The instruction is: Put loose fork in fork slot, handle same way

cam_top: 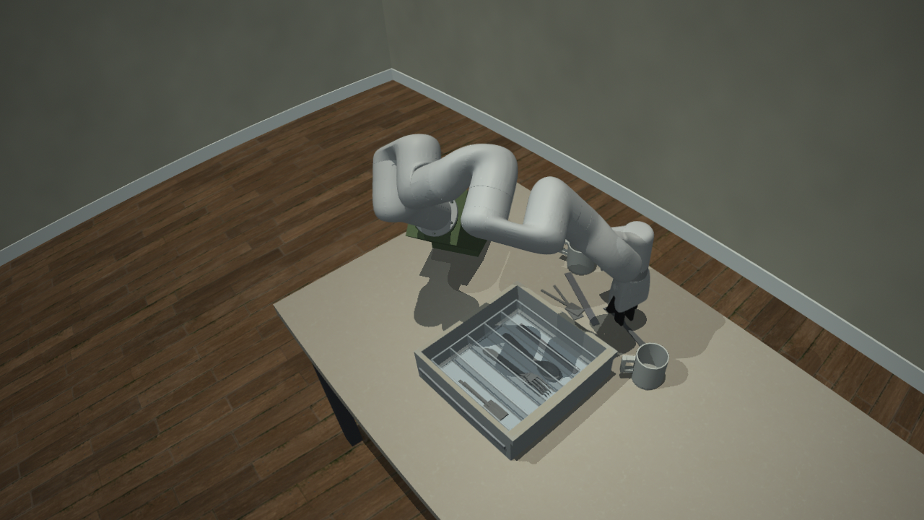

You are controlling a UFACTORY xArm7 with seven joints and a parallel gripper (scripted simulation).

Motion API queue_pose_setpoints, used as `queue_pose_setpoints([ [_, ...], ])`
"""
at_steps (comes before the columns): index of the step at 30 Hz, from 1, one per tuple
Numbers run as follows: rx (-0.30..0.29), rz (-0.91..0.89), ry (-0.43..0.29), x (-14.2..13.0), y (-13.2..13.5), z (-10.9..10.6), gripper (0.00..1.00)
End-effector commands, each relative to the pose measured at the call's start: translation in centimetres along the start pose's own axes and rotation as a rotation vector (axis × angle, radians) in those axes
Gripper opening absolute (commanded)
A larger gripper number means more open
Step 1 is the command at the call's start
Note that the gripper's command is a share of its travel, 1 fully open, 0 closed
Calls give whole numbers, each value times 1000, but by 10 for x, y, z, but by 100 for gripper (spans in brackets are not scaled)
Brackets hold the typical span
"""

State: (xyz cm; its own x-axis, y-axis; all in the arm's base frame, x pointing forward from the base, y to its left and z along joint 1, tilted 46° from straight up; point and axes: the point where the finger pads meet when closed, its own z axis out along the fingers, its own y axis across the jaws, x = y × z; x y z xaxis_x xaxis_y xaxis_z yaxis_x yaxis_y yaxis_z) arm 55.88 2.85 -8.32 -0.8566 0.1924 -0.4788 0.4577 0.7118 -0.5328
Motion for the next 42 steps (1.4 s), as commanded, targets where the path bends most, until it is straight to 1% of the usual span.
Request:
queue_pose_setpoints([
  [1, -5, 0, -2, -1, 2, 1, 28],
  [14, -5, 0, -2, -1, 2, 14, 28],
  [42, -5, 0, -2, -1, 2, 17, 28],
])
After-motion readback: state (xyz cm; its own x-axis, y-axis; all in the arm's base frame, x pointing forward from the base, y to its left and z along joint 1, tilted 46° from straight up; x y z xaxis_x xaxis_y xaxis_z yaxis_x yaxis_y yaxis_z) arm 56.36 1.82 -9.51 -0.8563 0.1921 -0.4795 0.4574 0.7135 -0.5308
